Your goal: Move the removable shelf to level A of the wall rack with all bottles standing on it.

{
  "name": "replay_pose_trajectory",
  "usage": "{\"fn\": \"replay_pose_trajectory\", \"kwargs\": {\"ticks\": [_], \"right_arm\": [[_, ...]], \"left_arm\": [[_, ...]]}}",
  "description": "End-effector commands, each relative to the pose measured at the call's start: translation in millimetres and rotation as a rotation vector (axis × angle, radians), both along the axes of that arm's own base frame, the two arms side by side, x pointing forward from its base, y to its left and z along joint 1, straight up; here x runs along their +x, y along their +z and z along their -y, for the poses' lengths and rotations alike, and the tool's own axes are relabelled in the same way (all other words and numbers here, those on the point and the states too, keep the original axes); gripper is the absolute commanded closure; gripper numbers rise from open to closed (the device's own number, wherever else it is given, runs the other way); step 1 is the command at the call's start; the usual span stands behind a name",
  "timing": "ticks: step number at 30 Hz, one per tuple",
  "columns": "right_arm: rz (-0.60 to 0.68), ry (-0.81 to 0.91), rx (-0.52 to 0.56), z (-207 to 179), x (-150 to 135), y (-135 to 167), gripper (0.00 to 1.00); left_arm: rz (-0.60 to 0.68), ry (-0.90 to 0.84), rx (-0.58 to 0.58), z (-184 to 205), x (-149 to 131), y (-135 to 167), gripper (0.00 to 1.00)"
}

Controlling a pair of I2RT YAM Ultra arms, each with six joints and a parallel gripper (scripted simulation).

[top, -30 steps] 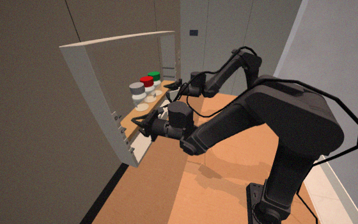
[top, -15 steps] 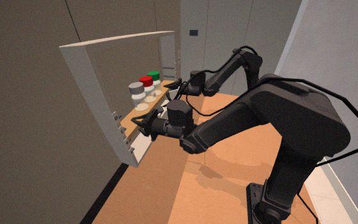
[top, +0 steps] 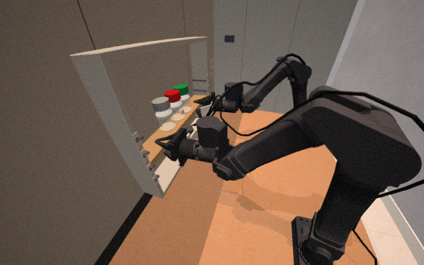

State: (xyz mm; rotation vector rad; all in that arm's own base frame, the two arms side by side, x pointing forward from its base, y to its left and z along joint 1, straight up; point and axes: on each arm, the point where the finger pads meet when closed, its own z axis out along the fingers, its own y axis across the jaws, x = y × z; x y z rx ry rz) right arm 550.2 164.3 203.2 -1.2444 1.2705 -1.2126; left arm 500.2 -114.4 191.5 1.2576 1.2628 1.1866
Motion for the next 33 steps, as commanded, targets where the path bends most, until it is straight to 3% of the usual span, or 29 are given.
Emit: {"fn": "replay_pose_trajectory", "kwargs": {"ticks": [1, 33], "right_arm": [[0.058, 0.005, 0.01, 1.4, 3.7, 37.7, 1.0], [0.058, 0.005, 0.01, 1.4, 3.7, 54.6, 1.0]], "left_arm": [[0.067, -0.004, -0.004, -1.0, 3.7, 37.8, 1.0], [0.067, -0.004, -0.004, -1.0, 3.7, 54.8, 1.0]]}}
